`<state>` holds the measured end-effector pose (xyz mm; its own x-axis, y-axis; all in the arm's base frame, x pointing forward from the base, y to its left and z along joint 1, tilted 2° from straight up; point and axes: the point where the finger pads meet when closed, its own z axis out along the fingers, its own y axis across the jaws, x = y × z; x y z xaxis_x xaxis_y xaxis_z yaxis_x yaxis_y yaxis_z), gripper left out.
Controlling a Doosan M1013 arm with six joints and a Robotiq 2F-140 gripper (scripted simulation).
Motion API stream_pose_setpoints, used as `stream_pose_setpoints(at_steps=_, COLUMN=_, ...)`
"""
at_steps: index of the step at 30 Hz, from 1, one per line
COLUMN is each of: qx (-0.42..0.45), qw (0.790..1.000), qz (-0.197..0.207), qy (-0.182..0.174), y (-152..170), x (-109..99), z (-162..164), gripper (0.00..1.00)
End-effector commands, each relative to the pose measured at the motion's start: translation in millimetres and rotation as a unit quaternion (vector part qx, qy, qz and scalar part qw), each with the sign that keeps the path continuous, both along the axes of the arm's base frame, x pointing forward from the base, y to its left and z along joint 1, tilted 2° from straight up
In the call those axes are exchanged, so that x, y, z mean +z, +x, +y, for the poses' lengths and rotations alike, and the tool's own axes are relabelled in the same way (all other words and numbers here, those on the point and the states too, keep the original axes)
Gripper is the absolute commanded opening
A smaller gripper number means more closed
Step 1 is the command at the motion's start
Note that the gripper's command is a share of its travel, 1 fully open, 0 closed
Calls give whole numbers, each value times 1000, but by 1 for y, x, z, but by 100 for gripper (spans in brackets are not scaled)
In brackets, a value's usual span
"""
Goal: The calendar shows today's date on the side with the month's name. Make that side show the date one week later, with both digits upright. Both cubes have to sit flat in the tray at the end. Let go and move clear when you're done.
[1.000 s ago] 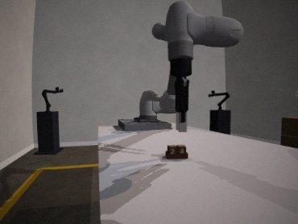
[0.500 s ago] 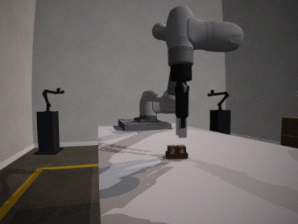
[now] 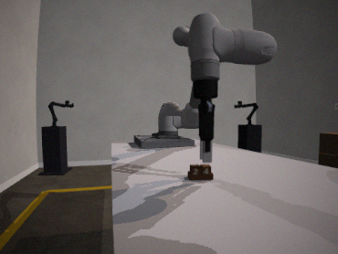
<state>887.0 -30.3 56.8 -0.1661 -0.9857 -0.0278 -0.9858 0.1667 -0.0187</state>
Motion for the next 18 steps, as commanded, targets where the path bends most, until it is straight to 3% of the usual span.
stream_pose_setpoints(at_steps=1, qx=0, qw=1000, qz=0, qy=0, y=0, x=0, z=0, gripper=35)
stream_pose_setpoints(at_steps=18, qx=0, qw=1000, qz=0, qy=0, y=0, x=-6, z=0, gripper=35)
